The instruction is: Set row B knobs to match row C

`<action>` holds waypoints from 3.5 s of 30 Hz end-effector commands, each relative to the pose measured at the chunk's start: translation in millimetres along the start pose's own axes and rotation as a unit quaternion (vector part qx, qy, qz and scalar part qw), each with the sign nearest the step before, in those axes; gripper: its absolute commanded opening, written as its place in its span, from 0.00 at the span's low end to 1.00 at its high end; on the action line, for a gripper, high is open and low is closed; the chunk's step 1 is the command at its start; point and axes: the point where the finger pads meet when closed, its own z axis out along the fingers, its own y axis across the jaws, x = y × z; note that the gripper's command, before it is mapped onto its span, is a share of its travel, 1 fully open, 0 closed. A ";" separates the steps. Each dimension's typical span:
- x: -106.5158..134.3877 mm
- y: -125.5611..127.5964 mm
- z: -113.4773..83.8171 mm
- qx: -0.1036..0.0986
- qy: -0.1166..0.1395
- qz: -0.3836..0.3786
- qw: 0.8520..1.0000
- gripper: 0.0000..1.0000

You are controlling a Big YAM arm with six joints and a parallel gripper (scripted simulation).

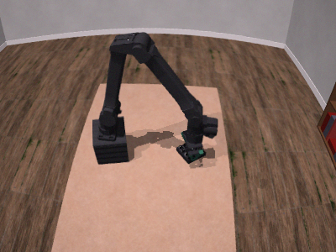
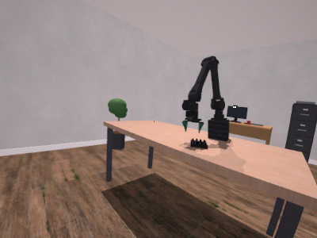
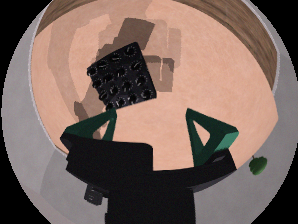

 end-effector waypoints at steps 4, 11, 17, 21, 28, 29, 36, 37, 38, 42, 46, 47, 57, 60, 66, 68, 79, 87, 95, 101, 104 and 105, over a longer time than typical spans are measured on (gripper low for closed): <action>-13.6 46.0 11.5 0.018 0.006 -0.127 0.992 1.00; -16.9 62.5 13.6 0.027 0.009 -0.169 0.985 1.00; -13.9 59.3 15.1 0.027 0.012 -0.167 0.986 1.00; -14.1 61.1 15.0 0.027 0.012 -0.167 0.986 1.00; -14.1 61.1 15.0 0.027 0.012 -0.167 0.986 1.00; -14.1 61.1 15.0 0.027 0.012 -0.167 0.986 1.00; -14.1 61.1 15.0 0.027 0.012 -0.167 0.986 1.00; -14.1 61.1 15.0 0.027 0.012 -0.167 0.986 1.00; -14.1 61.1 15.0 0.027 0.012 -0.167 0.986 1.00; -14.1 61.1 15.0 0.027 0.012 -0.167 0.986 1.00; -14.1 61.1 15.0 0.027 0.012 -0.167 0.986 1.00; -14.1 61.1 15.0 0.027 0.012 -0.167 0.986 1.00; -14.1 61.1 15.0 0.027 0.012 -0.167 0.986 1.00; -14.1 61.1 15.0 0.027 0.012 -0.167 0.986 1.00; -14.1 61.1 15.0 0.027 0.012 -0.167 0.986 1.00; -14.1 61.1 15.0 0.027 0.012 -0.167 0.986 1.00; -14.1 61.1 15.0 0.027 0.012 -0.167 0.986 1.00; -14.1 61.1 15.0 0.027 0.012 -0.167 0.986 1.00; -14.1 61.1 15.0 0.027 0.012 -0.167 0.986 1.00; -14.1 61.1 15.0 0.027 0.012 -0.167 0.986 1.00; -14.1 61.1 15.0 0.027 0.012 -0.167 0.986 1.00; -14.1 61.1 15.0 0.027 0.012 -0.167 0.986 1.00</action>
